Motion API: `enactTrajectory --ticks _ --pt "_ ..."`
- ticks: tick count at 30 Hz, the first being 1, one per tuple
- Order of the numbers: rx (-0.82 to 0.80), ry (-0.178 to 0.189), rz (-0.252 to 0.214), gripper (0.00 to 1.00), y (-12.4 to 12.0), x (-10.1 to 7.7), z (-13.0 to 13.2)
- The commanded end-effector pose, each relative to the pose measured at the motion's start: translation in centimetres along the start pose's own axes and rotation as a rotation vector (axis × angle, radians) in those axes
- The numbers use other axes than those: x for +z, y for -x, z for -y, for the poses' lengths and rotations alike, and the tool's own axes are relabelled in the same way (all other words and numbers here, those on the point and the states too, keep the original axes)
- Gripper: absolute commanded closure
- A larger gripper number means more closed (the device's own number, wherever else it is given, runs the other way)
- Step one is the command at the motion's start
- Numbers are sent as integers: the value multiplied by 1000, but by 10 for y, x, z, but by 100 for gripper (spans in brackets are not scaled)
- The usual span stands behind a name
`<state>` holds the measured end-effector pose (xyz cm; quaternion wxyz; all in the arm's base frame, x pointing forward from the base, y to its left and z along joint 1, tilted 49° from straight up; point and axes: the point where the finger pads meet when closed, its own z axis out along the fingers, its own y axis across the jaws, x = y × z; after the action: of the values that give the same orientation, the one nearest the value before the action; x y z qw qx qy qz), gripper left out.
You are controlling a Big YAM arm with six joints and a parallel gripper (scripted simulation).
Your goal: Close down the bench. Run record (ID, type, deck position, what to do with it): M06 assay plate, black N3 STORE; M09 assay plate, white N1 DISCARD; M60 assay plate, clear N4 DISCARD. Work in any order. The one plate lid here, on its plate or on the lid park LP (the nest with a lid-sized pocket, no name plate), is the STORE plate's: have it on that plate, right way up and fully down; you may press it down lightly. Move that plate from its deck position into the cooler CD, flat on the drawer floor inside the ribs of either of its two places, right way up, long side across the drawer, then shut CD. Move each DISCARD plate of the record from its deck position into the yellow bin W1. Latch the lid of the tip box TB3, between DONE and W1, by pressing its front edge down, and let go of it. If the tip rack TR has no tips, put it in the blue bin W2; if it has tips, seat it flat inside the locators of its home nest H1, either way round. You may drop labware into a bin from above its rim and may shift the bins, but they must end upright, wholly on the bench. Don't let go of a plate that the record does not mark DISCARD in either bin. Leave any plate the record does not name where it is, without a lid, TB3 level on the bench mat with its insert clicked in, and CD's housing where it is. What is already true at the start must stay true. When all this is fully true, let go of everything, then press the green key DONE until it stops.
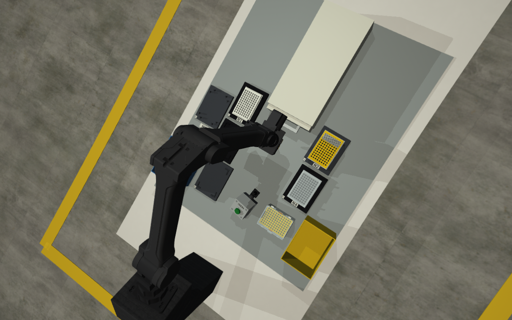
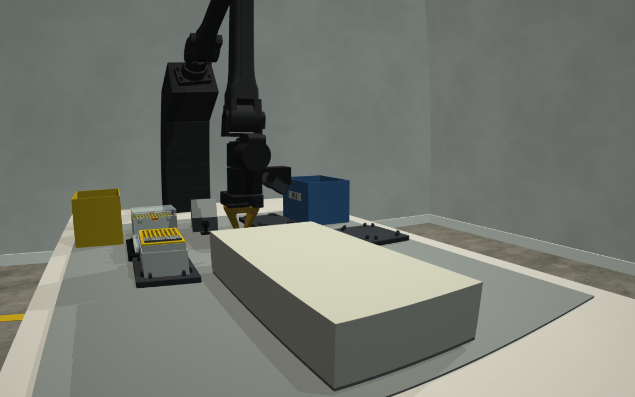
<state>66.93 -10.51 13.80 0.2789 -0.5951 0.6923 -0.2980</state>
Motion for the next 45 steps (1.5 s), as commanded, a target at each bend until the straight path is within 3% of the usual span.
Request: enactTrajectory --ticks 1,7,8,10,14,20,22,26,32,34,36,37,39,45 --pt "0 -29 2 100 1 -7 13" --pt "0 -29 2 100 1 -7 13" --pt "4 -52 4 100 3 -17 19" --pt "4 -52 4 100 3 -20 19" --pt "5 -35 3 100 2 -25 15" --pt "7 4 2 100 0 -16 -2" --pt "5 -28 1 100 0 -33 12" --pt "5 -34 0 100 -1 -39 16" --pt "7 -5 -1 100 -3 -36 2" --pt "5 -28 -1 100 -3 -49 12" --pt "5 -28 -1 100 -3 -49 12" --pt "6 -7 -2 100 -4 -39 4" --pt "5 -28 -2 100 -4 -53 12" --pt "4 -30 -2 100 -4 -61 13"
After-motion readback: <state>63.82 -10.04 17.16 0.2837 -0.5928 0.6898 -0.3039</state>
